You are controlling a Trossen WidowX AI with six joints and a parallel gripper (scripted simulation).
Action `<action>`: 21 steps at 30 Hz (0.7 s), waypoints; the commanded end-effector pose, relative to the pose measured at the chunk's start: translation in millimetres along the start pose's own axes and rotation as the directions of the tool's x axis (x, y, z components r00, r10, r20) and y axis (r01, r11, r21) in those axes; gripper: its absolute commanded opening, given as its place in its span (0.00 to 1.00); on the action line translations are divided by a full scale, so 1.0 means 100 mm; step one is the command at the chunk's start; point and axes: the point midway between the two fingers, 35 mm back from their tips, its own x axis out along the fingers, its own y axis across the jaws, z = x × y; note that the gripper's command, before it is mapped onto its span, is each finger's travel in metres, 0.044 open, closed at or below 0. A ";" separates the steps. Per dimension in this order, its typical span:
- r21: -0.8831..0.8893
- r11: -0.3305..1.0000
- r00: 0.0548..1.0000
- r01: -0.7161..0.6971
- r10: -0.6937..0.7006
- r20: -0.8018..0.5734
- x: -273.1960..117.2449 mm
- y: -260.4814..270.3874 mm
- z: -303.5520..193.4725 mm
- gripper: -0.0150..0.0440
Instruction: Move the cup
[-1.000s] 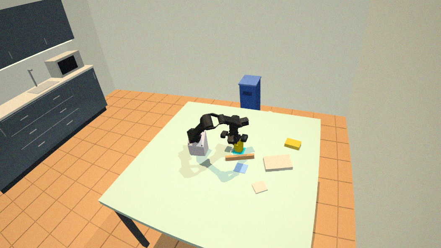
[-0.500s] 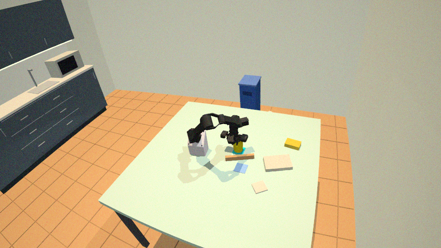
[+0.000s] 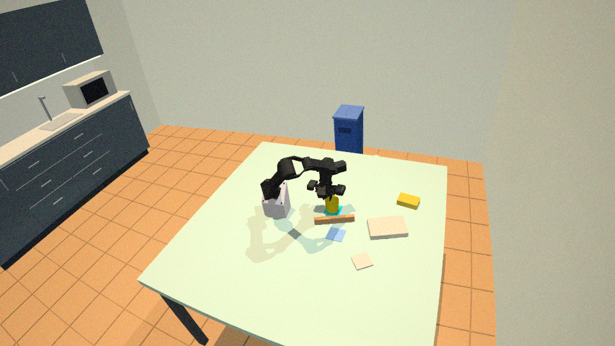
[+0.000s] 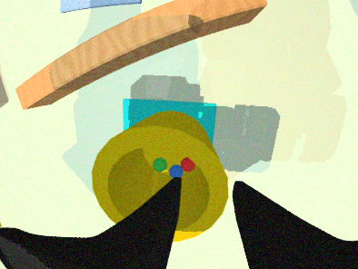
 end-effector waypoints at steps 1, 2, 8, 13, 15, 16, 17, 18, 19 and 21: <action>0.008 1.000 1.000 0.000 0.000 -0.007 -0.08 0.01 -0.01 0.50; 0.007 1.000 1.000 0.000 0.000 -0.007 -0.10 0.01 -0.01 0.50; 0.006 1.000 1.000 -0.001 0.001 -0.006 -0.20 0.01 -0.01 0.50; 0.005 1.000 1.000 -0.001 0.001 -0.004 -0.28 0.00 0.00 0.50; 0.004 1.000 1.000 -0.001 0.001 -0.004 -0.31 0.00 0.00 0.50; 0.004 1.000 1.000 -0.001 0.001 -0.003 -0.32 -0.01 0.00 0.50; 0.004 1.000 1.000 -0.001 0.001 -0.003 -0.33 -0.01 0.01 0.50; 0.004 1.000 1.000 -0.001 0.001 -0.003 -0.33 -0.01 0.01 0.50; 0.004 1.000 1.000 -0.001 0.001 -0.003 -0.33 -0.01 0.01 0.50; -0.004 1.000 1.000 -0.003 0.003 0.002 -0.29 -0.01 0.01 0.59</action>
